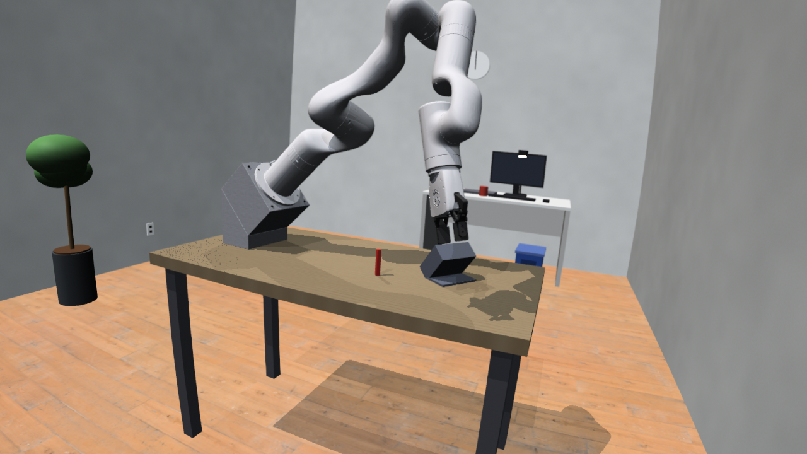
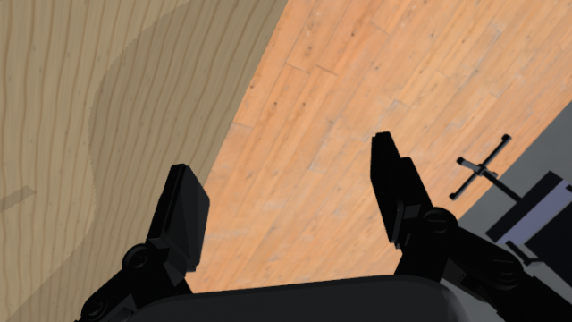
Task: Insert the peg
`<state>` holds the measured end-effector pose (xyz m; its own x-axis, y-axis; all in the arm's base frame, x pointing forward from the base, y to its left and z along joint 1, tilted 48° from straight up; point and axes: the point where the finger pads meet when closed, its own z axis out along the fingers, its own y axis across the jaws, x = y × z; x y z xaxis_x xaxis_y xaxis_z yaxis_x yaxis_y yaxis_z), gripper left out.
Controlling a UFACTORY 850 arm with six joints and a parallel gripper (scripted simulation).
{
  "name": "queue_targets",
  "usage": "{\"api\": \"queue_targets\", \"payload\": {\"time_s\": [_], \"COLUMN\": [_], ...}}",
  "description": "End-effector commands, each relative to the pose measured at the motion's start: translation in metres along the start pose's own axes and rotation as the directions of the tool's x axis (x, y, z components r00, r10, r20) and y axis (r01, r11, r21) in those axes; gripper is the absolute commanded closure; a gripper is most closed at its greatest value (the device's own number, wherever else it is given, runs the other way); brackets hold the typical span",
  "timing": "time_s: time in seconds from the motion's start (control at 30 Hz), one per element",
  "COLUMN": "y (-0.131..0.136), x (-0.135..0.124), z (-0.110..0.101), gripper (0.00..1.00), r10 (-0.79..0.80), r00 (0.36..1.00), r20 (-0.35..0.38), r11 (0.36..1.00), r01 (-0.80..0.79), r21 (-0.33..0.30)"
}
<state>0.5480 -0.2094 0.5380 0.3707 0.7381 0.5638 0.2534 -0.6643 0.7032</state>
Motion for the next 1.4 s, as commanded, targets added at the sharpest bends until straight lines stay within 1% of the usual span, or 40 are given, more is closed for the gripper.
{"api": "queue_targets", "payload": {"time_s": [0.0, 0.6, 0.8, 1.03, 1.1, 1.37], "y": [0.001, -0.001, -0.022, -0.047, -0.047, -0.075], "x": [0.0, 0.0, -0.002, -0.005, -0.005, -0.009], "z": [0.0, 0.0, 0.001, 0.001, 0.001, 0.001], "gripper": [0.0, 0.0, 0.0, 0.0, 0.0, 0.0], "r10": [0.0, -0.012, -0.113, -0.233, -0.233, -0.365], "r00": [1.0, 1.0, 0.994, 0.973, 0.973, 0.931], "r20": [-0.001, -0.001, -0.003, -0.011, -0.011, -0.025], "r11": [1.0, 1.0, 0.993, 0.972, 0.972, 0.928], "r01": [0.0, 0.012, 0.113, 0.233, 0.233, 0.366], "r21": [-0.002, 0.001, 0.02, 0.043, 0.043, 0.066]}}
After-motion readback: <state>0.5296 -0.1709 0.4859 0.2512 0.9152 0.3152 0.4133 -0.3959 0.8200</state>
